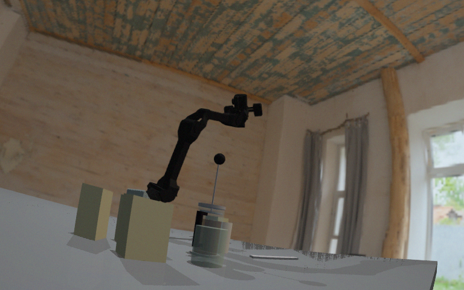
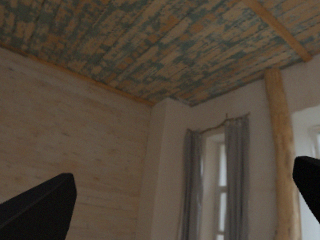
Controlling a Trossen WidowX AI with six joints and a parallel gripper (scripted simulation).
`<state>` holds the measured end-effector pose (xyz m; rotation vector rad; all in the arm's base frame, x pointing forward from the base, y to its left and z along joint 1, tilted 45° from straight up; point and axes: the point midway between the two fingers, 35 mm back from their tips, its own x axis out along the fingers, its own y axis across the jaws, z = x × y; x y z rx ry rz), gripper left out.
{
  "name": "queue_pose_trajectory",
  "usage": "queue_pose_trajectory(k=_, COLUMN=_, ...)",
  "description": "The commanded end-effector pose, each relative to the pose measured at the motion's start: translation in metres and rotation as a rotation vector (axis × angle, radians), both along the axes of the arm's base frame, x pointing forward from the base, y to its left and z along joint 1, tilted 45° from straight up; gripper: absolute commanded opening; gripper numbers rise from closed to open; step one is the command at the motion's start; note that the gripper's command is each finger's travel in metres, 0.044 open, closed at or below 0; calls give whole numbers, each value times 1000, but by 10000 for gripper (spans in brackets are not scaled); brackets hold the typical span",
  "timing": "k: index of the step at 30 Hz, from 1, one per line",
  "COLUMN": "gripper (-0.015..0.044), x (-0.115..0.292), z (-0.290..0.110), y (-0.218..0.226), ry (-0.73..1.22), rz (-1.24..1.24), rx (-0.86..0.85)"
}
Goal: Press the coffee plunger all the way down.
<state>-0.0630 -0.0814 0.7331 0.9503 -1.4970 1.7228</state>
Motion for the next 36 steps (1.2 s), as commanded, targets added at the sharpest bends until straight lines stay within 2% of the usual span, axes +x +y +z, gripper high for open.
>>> queue_pose_trajectory(k=1, gripper=440, x=-13, z=-5, y=52, ry=-20, rz=-110, rx=-111)
queue_pose_trajectory(k=7, gripper=440, x=-10, z=-25, y=144, ry=-54, rz=-351, rx=-287)
queue_pose_trajectory(k=12, gripper=440, x=19, z=-49, y=212, ry=-57, rz=-539, rx=-443)
queue_pose_trajectory(k=24, gripper=440, x=99, z=-86, y=270, ry=67, rz=-781, rx=-655)
queue_pose_trajectory(k=30, gripper=440, x=183, z=-133, y=297, ry=176, rz=-940, rx=-864)
queue_pose_trajectory(k=36, gripper=440, x=269, z=-188, y=288, ry=349, rz=-1079, rx=-1054)
